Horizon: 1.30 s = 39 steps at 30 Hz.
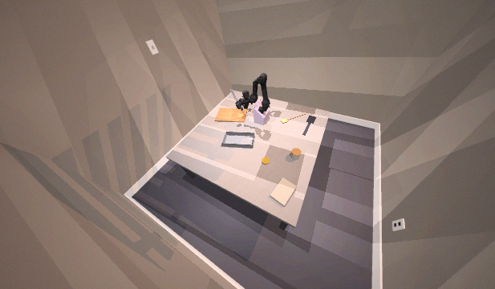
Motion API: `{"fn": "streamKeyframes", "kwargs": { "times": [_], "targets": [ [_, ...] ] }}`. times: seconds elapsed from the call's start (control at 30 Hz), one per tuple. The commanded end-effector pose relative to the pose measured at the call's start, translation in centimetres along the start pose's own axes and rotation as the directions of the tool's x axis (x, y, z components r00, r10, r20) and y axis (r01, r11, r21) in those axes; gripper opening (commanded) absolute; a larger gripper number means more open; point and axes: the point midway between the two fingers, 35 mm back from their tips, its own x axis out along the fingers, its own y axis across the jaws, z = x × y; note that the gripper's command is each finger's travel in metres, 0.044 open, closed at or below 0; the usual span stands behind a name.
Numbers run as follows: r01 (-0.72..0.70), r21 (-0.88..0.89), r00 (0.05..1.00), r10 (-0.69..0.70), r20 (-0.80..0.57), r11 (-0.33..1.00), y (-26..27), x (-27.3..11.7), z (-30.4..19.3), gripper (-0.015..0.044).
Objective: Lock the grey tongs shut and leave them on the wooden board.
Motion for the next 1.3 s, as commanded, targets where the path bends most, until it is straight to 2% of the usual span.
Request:
{"fn": "streamKeyframes", "kwargs": {
  "times": [0.0,0.97,1.27],
  "targets": [
    [-0.004,-0.005,1.000,0.004,-0.005,1.000,0.1,-0.1,0.0,-0.0150],
    [-0.004,-0.005,1.000,0.004,-0.003,1.000,0.1,0.0,0.0,-0.0150],
    [-0.003,0.002,0.994,0.002,0.114,1.000,0.1,2.2,0.5,-0.0150]
  ]
}}
